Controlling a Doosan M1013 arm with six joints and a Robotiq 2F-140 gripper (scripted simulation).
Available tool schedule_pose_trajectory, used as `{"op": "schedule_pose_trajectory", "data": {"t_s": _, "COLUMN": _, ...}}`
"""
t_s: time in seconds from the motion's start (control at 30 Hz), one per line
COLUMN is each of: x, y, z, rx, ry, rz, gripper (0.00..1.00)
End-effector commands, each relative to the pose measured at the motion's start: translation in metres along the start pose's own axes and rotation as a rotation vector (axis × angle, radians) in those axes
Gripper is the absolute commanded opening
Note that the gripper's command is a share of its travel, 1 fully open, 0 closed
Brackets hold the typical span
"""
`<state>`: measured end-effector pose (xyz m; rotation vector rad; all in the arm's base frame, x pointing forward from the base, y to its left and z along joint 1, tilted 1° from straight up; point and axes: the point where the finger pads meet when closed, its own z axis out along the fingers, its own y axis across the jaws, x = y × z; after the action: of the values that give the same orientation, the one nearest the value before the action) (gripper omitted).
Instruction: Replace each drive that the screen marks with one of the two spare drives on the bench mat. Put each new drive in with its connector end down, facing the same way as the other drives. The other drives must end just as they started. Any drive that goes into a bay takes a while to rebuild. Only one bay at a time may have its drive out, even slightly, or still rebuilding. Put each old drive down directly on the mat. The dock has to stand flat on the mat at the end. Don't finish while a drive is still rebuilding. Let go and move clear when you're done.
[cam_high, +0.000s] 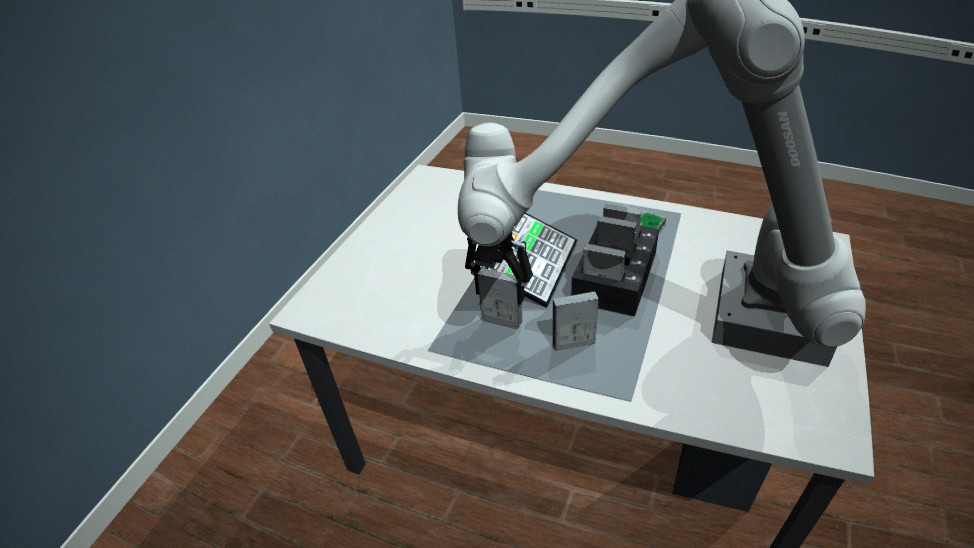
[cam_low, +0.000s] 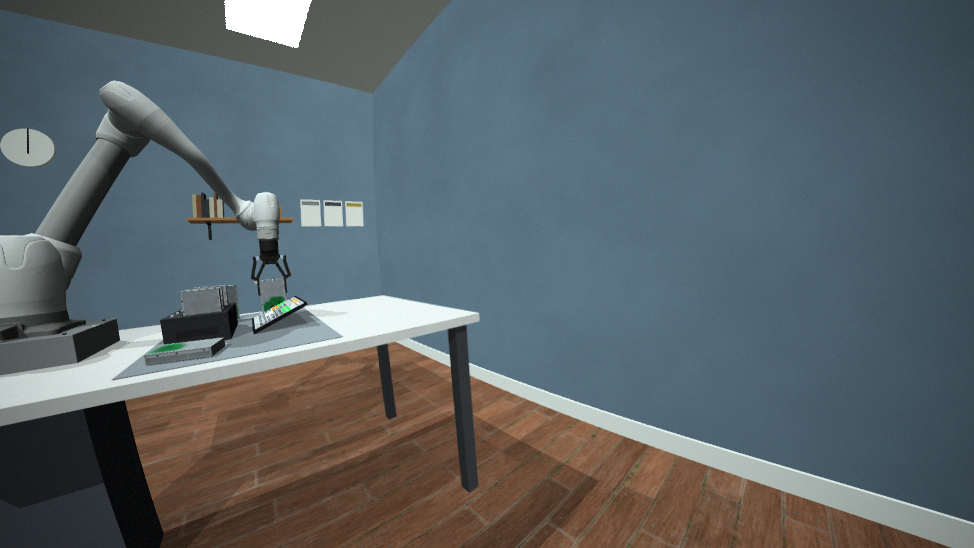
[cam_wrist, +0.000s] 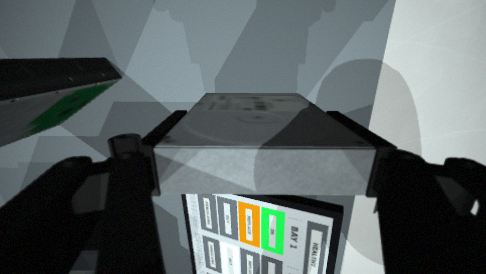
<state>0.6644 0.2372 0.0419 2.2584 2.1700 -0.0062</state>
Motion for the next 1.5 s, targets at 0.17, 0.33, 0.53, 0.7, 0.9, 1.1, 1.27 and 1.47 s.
{"op": "schedule_pose_trajectory", "data": {"t_s": 0.17, "x": 0.0003, "y": 0.0005, "z": 0.003, "rx": -0.001, "ry": 0.001, "rz": 0.0, "gripper": 0.1}}
{"op": "schedule_pose_trajectory", "data": {"t_s": 0.33, "x": 0.0003, "y": 0.0005, "z": 0.0048, "rx": -0.001, "ry": 0.001, "rz": 0.0, "gripper": 0.1}}
{"op": "schedule_pose_trajectory", "data": {"t_s": 0.53, "x": 0.0003, "y": 0.0005, "z": 0.0066, "rx": -0.001, "ry": 0.001, "rz": 0.0, "gripper": 0.1}}
{"op": "schedule_pose_trajectory", "data": {"t_s": 0.7, "x": 0.0003, "y": 0.0005, "z": 0.0081, "rx": -0.001, "ry": 0.001, "rz": 0.0, "gripper": 0.1}}
{"op": "schedule_pose_trajectory", "data": {"t_s": 0.9, "x": 0.0003, "y": 0.0005, "z": 0.0092, "rx": -0.001, "ry": 0.001, "rz": 0.0, "gripper": 0.1}}
{"op": "schedule_pose_trajectory", "data": {"t_s": 1.1, "x": 0.0003, "y": 0.0005, "z": 0.0099, "rx": -0.001, "ry": 0.001, "rz": 0.0, "gripper": 0.1}}
{"op": "schedule_pose_trajectory", "data": {"t_s": 1.27, "x": 0.0003, "y": 0.0005, "z": 0.0102, "rx": -0.001, "ry": 0.001, "rz": 0.0, "gripper": 0.1}}
{"op": "schedule_pose_trajectory", "data": {"t_s": 1.47, "x": 0.0003, "y": 0.0005, "z": 0.0102, "rx": -0.001, "ry": 0.001, "rz": 0.0, "gripper": 0.1}}
